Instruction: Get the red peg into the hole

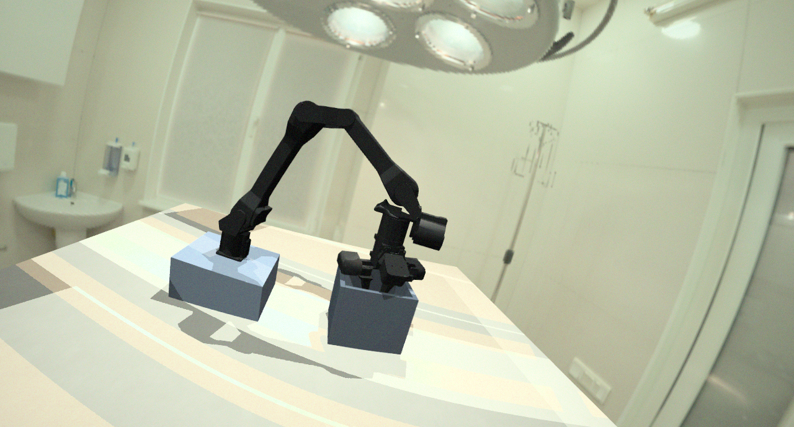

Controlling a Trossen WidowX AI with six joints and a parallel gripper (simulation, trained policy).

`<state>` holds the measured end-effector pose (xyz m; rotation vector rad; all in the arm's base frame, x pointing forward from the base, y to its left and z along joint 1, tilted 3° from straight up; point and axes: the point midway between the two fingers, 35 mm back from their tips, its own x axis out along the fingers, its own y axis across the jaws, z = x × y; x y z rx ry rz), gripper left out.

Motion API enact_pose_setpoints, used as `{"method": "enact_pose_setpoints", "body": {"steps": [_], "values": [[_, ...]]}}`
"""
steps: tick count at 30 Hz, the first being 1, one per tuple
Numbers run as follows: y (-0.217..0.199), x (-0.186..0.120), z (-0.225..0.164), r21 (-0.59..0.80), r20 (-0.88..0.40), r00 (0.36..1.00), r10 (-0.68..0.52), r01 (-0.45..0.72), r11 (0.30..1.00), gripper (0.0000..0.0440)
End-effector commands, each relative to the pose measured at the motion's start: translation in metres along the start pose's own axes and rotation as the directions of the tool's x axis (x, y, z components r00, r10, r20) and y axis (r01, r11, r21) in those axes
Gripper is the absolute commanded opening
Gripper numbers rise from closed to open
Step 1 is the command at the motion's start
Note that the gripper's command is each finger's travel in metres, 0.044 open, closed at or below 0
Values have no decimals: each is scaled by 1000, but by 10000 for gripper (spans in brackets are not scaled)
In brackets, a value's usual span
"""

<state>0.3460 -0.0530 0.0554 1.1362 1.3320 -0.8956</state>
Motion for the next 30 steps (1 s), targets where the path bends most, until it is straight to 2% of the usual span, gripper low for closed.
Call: {"method": "enact_pose_setpoints", "body": {"steps": [1, 22, 27, 30], "values": [[1, -2, 1, 5, -33, 999, 1, -1, 1000, 185], [20, -44, 20, 39, -139, 981, 133, -129, 991, 240], [25, -54, 28, 31, -142, 975, 168, -165, 986, 184], [30, -58, 32, 20, -143, 971, 191, -190, 982, 173]]}}
